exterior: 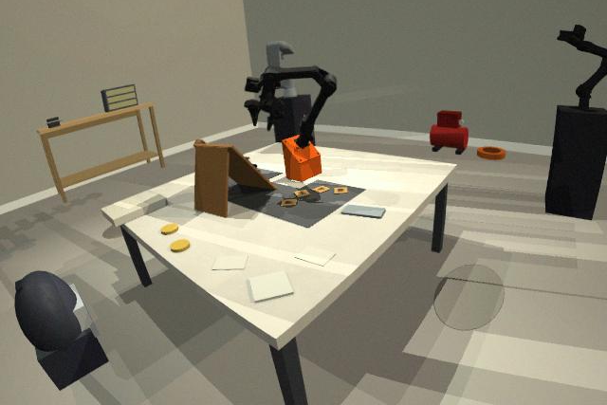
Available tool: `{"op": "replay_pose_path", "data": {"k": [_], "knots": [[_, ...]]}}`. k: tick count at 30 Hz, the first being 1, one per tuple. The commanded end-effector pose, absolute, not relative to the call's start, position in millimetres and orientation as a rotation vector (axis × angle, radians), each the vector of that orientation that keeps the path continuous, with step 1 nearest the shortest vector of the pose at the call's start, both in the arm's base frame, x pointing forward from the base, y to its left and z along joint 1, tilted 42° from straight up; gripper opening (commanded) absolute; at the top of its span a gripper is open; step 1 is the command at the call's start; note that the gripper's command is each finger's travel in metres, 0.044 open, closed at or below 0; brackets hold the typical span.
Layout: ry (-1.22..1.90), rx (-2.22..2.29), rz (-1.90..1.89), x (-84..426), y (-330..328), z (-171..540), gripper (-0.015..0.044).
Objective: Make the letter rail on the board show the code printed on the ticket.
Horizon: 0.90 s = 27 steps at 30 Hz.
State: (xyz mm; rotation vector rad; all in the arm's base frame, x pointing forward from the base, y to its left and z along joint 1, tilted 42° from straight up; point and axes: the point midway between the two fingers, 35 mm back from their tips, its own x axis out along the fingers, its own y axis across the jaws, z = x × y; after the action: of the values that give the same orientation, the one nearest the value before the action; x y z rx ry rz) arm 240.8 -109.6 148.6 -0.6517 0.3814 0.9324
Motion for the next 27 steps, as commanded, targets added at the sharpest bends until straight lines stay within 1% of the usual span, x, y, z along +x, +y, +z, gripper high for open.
{"op": "replay_pose_path", "data": {"k": [1,11,27], "knots": [[0.504,-0.493,0.974,248,-74,142,0.034],[0.903,-0.072,0.928,252,23,123,0.034],[1.231,0.317,0.7,226,114,109,0.034]]}}
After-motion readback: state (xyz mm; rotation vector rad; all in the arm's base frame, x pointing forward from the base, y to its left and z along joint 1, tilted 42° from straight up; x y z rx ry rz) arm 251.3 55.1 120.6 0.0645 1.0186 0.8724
